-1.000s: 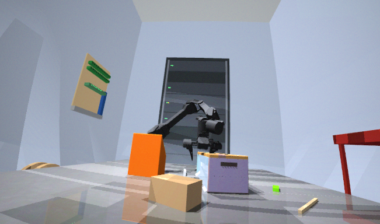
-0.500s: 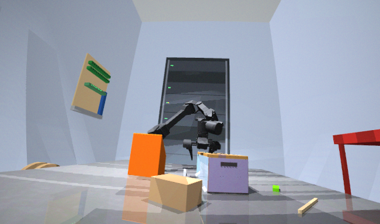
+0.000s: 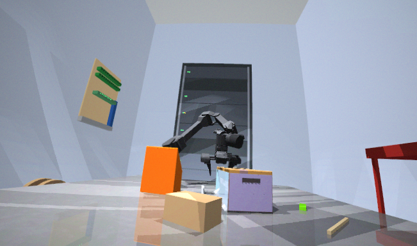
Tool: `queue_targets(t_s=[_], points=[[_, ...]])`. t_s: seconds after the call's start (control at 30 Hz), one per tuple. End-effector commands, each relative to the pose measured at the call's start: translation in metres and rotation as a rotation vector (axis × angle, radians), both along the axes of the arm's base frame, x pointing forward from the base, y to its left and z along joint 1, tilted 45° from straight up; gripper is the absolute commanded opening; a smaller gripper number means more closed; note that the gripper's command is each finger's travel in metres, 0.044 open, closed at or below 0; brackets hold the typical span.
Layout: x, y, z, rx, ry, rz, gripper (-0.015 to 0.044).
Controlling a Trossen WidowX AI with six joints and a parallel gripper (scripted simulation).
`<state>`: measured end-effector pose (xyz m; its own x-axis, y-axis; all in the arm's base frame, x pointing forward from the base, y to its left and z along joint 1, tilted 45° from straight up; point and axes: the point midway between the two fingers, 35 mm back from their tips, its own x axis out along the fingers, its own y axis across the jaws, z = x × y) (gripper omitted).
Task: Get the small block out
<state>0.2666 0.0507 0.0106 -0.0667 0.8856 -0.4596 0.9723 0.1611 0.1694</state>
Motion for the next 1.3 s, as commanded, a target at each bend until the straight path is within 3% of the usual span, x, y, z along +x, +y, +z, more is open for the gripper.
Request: queue_targets(t_s=[0.0, 1.03, 1.27], points=[[-0.004, 0.007, 0.004, 0.007, 0.01, 0.002, 0.04], [-0.013, 0.038, 0.034, 0.009, 0.011, 0.002, 0.04], [-0.01, -0.002, 0.07, -0.001, 0.002, 0.002, 0.04]])
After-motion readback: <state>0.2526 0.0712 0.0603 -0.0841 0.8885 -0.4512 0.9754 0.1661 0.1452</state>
